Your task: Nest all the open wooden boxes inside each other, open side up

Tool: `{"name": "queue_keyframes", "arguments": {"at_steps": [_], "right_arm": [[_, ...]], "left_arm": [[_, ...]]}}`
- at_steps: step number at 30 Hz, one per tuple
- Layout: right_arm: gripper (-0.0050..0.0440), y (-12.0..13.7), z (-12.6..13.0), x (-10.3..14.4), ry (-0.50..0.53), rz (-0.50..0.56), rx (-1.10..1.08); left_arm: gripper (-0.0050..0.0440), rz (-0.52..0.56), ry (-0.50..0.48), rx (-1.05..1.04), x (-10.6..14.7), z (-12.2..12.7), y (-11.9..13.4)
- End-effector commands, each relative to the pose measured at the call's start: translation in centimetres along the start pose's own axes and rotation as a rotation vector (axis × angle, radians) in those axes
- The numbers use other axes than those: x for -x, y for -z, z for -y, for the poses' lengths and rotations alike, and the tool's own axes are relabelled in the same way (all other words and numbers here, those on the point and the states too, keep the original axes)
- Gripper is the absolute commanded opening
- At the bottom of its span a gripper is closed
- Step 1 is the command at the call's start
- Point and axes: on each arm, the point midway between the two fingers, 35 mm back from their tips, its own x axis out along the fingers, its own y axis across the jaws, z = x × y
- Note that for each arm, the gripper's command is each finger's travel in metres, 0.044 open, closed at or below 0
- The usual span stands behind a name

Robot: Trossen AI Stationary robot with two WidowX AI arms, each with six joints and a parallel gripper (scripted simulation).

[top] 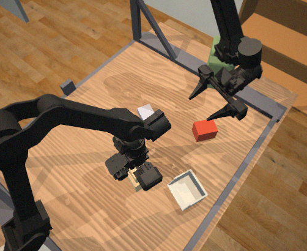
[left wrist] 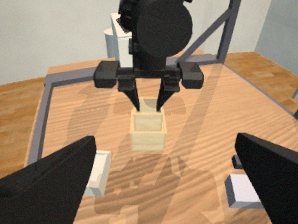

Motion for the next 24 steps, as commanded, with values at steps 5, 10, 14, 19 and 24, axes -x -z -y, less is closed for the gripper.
{"name": "queue_keyframes", "arguments": {"at_steps": [5,10,14,19,24], "right_arm": [[0.0251,-0.22,0.48,0.17,0.006,-0.005,0.003],[0.0251,-0.35,0.60,0.38,0.007,-0.013,0.007],[0.0251,-0.52,0.62,0.44,0.007,-0.015,0.006],[0.0251,-0.84,0.51,0.47,0.006,-0.017,0.007],[0.0251,-1.03,0.46,0.38,0.006,-0.017,0.007]], "left_arm": [[0.0400,0.009,0.001,-0.029,-0.09,-0.09,-0.72],[0.0400,0.009,0.001,-0.029,-0.09,-0.09,-0.72],[0.0400,0.009,0.001,-0.029,-0.09,-0.09,-0.72],[0.0400,0.009,0.001,-0.029,-0.09,-0.09,-0.72],[0.0400,0.009,0.001,-0.029,-0.09,-0.09,-0.72]]}}
